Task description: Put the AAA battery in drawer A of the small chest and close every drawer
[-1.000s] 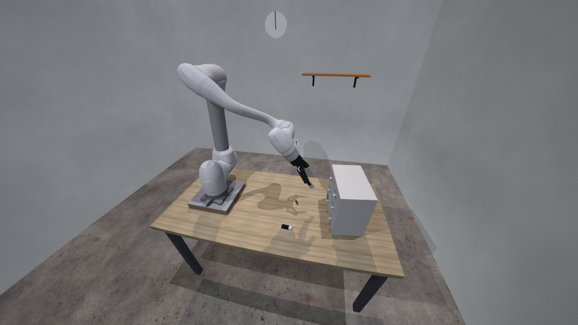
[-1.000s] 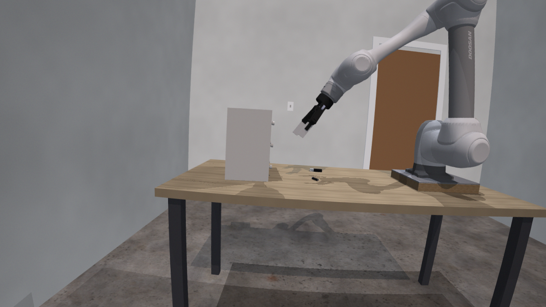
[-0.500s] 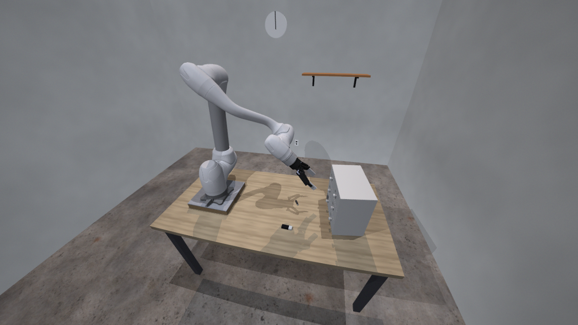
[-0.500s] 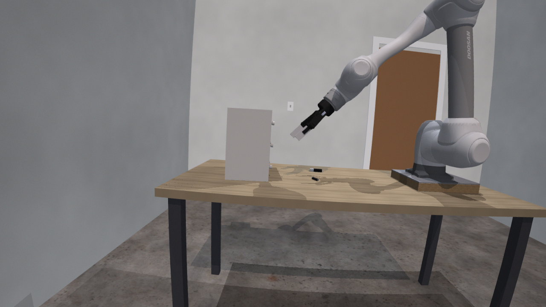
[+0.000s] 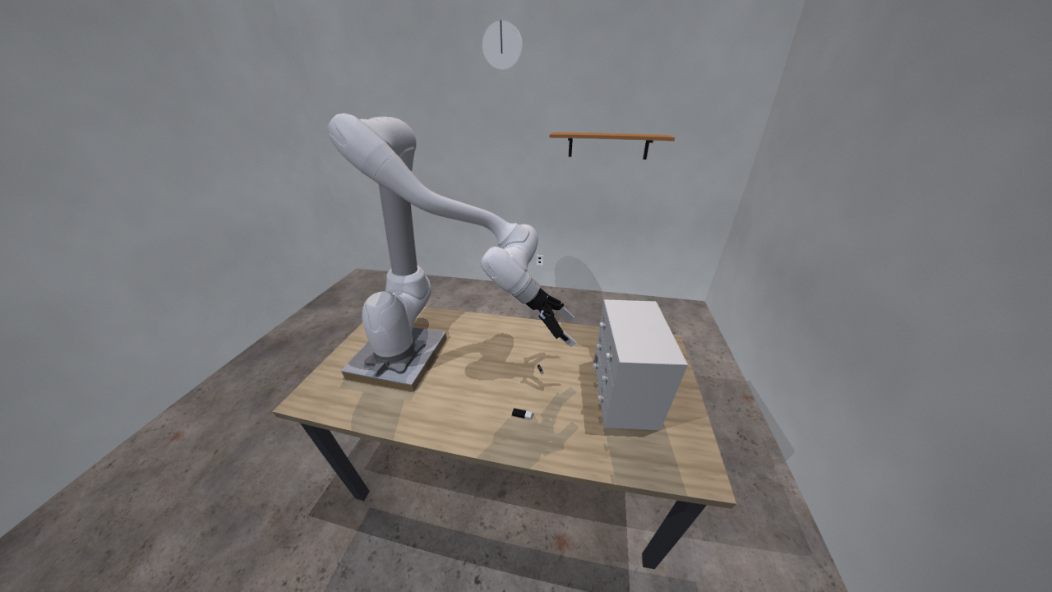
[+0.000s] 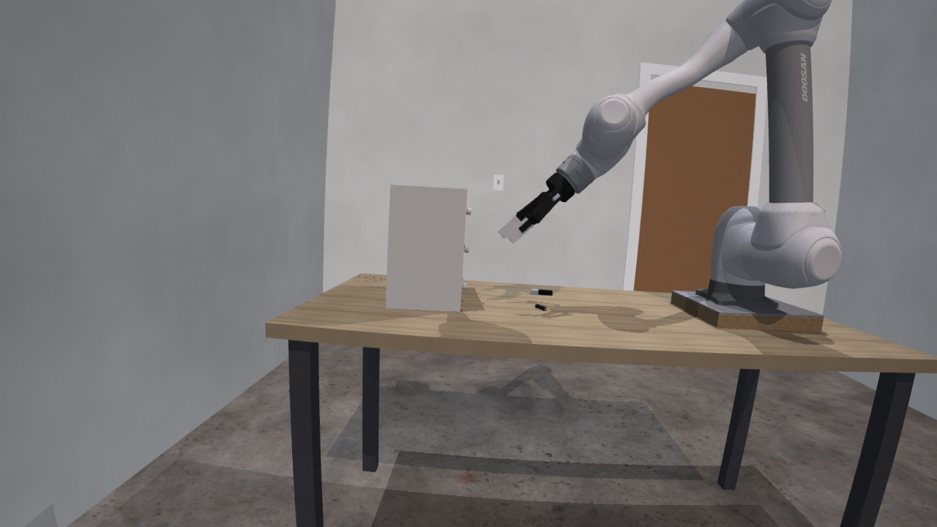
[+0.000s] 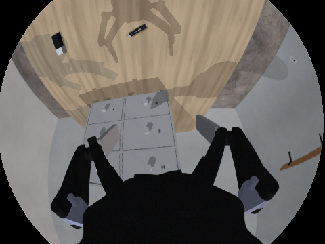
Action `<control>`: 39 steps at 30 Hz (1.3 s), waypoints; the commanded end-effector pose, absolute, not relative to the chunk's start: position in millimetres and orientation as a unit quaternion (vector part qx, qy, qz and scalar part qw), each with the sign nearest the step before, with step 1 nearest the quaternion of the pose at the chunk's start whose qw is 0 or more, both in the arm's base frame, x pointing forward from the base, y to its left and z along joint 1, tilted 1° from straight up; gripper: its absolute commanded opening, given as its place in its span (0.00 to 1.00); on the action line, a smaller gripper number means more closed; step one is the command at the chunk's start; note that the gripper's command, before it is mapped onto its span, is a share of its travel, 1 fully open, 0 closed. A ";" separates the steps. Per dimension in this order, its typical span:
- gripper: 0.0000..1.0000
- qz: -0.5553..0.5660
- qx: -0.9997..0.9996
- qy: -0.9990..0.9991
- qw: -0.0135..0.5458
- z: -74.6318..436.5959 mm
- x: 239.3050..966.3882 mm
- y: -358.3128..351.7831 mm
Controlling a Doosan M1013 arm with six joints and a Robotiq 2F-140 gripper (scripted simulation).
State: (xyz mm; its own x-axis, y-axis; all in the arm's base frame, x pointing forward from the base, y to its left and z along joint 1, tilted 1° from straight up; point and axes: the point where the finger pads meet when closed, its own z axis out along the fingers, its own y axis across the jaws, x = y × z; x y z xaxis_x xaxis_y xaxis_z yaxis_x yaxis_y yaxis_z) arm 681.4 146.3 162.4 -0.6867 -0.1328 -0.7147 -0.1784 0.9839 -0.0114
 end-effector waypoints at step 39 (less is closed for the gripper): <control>1.00 0.040 -0.084 0.884 0.458 152.7 696.1 142.9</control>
